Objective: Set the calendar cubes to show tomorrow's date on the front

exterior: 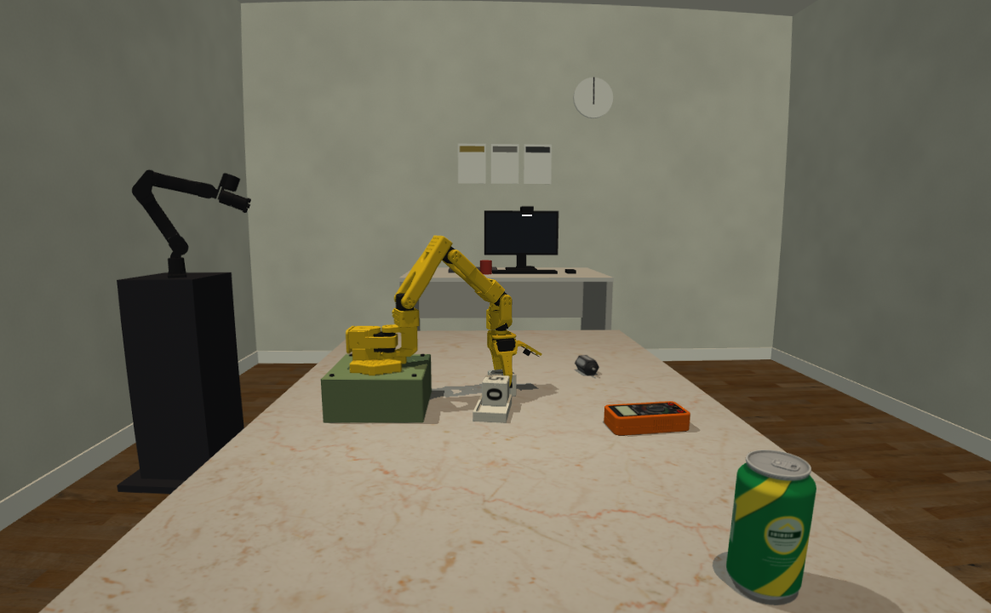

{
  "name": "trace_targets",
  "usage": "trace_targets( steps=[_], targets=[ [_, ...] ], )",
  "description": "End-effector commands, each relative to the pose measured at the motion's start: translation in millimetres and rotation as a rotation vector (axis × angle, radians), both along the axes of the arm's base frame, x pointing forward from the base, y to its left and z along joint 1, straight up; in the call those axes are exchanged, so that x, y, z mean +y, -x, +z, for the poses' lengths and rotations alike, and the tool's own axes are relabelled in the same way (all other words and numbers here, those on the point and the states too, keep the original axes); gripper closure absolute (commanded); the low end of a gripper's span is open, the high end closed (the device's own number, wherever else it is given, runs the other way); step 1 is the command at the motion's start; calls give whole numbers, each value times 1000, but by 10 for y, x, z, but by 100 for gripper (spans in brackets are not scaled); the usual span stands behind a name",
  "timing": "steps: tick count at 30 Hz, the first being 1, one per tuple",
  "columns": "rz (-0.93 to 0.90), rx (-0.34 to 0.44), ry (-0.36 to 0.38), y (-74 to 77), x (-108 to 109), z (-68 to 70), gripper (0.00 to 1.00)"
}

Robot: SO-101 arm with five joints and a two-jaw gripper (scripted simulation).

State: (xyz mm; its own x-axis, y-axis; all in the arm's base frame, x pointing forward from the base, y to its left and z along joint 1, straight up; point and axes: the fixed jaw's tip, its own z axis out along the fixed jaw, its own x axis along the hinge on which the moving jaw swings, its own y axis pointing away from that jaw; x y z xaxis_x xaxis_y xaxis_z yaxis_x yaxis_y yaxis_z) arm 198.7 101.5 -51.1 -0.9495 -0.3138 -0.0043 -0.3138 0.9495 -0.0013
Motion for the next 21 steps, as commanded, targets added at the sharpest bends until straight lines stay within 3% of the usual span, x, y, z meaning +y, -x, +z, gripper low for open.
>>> trace_targets(
  steps=[1, 21],
  targets=[
    [-2, 14, 5, 31, -25, -31, 70],
    [-2, 14, 5, 29, -30, -31, 71]
  ],
)
